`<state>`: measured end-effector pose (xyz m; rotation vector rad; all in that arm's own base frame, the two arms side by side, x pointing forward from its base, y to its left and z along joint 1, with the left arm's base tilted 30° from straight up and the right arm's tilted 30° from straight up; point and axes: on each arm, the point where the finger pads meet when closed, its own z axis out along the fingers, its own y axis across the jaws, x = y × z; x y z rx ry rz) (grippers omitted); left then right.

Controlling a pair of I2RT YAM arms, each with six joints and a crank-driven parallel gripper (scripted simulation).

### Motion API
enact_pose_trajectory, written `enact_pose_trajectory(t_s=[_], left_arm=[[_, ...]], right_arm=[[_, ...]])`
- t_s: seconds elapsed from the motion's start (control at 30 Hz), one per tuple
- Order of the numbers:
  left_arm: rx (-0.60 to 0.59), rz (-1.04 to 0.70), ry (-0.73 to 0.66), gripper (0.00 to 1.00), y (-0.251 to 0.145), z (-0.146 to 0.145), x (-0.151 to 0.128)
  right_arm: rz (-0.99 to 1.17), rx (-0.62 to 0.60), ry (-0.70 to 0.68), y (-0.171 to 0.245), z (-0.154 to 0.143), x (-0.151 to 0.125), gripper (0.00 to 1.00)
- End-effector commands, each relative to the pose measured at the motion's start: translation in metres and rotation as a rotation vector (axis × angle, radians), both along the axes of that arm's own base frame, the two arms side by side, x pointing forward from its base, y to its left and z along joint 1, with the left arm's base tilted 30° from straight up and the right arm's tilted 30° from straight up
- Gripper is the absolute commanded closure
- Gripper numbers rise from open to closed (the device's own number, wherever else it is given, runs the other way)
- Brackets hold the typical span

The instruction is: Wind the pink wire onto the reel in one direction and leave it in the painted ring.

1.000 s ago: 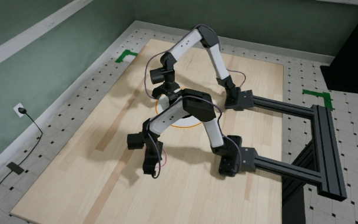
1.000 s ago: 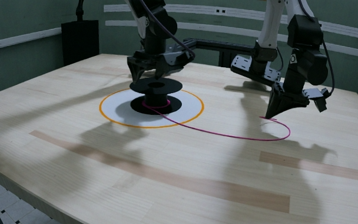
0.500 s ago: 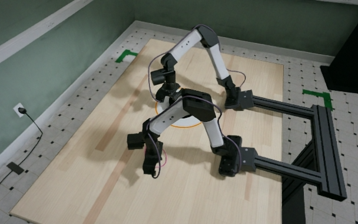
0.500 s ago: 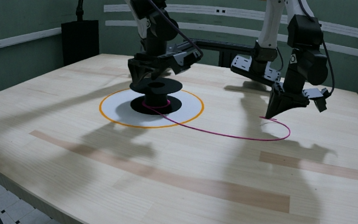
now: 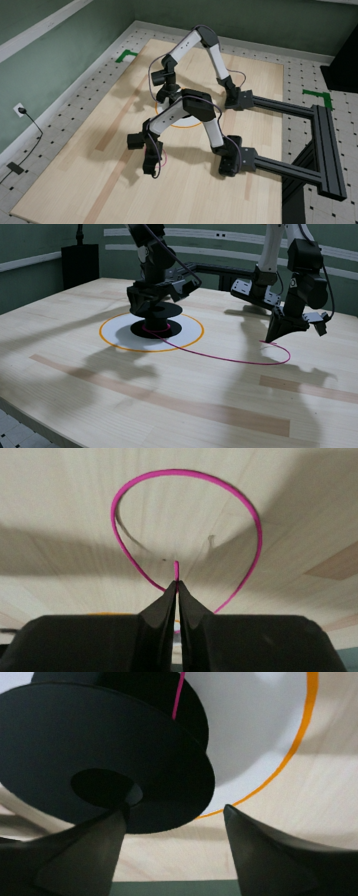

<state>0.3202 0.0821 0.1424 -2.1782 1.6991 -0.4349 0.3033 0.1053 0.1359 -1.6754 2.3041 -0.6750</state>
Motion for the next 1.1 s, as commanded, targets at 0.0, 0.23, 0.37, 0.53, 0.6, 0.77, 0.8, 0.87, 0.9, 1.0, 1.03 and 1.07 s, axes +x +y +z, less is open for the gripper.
enact_pose_trajectory(t_s=[0.0, 0.23, 0.37, 0.53, 0.6, 0.77, 0.8, 0.87, 0.9, 1.0, 1.03, 1.07], left_arm=[[0.015, 0.004, -0.020, 1.00, 0.0008, 0.0042, 0.0002], [0.014, 0.006, -0.020, 1.00, 0.0000, 0.0041, 0.0001], [0.014, 0.006, -0.020, 1.00, -0.0001, 0.0045, 0.0003], [0.014, 0.006, -0.020, 1.00, -0.0004, 0.0055, 0.0008], [0.012, 0.008, -0.020, 1.00, -0.0005, 0.0058, 0.0010], [0.007, 0.019, -0.022, 1.00, -0.0007, 0.0068, 0.0014], [0.006, 0.022, -0.023, 1.00, -0.0006, 0.0069, 0.0014], [0.006, 0.022, -0.023, 1.00, -0.0006, 0.0069, 0.0014], [0.004, 0.025, -0.023, 1.00, -0.0005, 0.0071, 0.0014], [-0.005, 0.020, -0.023, 1.00, -0.0002, 0.0075, 0.0012], [-0.005, 0.020, -0.023, 1.00, -0.0002, 0.0077, 0.0012], [-0.005, 0.020, -0.023, 1.00, -0.0001, 0.0078, 0.0012]], right_arm=[[0.012, 0.035, -0.029, -0.0010, -0.0072, 0.0109, 0.15], [0.012, 0.035, -0.029, 0.0029, -0.0172, 0.0183, 0.15], [0.012, 0.035, -0.029, 0.0032, -0.0168, 0.0171, 0.15], [0.012, 0.035, -0.029, 0.0035, -0.0161, 0.0141, 0.16], [0.012, 0.035, -0.029, 0.0035, -0.0161, 0.0141, 0.20], [0.012, 0.035, -0.029, 0.0035, -0.0161, 0.0141, 0.29], [0.012, 0.035, -0.029, 0.0035, -0.0161, 0.0141, 0.31], [0.012, 0.035, -0.029, 0.0035, -0.0161, 0.0141, 0.31], [0.012, 0.035, -0.029, 0.0035, -0.0161, 0.0141, 0.33], [0.012, 0.035, -0.029, 0.0035, -0.0161, 0.0141, 0.38], [0.012, 0.035, -0.029, 0.0035, -0.0161, 0.0141, 0.40], [0.012, 0.035, -0.029, 0.0035, -0.0161, 0.0141, 0.42]])
